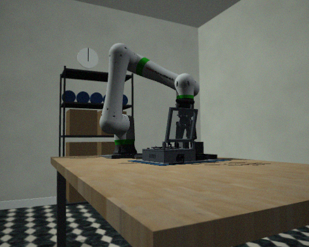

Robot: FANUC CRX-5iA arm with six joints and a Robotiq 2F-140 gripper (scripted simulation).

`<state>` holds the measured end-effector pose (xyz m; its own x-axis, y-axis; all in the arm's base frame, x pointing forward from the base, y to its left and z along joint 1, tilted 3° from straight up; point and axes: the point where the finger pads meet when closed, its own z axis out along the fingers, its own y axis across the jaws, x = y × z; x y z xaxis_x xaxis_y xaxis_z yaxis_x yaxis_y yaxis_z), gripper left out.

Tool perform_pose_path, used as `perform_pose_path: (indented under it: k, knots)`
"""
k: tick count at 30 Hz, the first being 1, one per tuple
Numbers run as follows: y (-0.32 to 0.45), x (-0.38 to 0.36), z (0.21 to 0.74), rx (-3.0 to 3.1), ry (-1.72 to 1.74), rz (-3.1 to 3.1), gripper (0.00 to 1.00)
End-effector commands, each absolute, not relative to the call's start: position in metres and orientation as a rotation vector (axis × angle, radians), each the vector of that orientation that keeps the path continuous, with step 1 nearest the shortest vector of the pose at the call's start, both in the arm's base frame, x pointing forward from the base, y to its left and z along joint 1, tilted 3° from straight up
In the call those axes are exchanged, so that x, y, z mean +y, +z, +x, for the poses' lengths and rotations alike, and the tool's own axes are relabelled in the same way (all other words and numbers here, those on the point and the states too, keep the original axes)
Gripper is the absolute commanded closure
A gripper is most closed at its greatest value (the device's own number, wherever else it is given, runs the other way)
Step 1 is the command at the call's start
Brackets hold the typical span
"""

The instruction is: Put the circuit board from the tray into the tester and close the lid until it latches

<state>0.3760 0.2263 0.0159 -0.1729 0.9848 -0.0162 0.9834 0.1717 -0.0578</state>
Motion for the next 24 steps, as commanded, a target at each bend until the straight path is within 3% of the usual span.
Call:
perform_pose_path:
  k: [1, 24]
  knots:
    - [0.0161, 0.2264, 0.3762, -2.386, 0.085, -2.004, 0.42]
    - [0.0124, 0.2263, 0.3760, -2.386, 0.085, -2.004, 0.42]
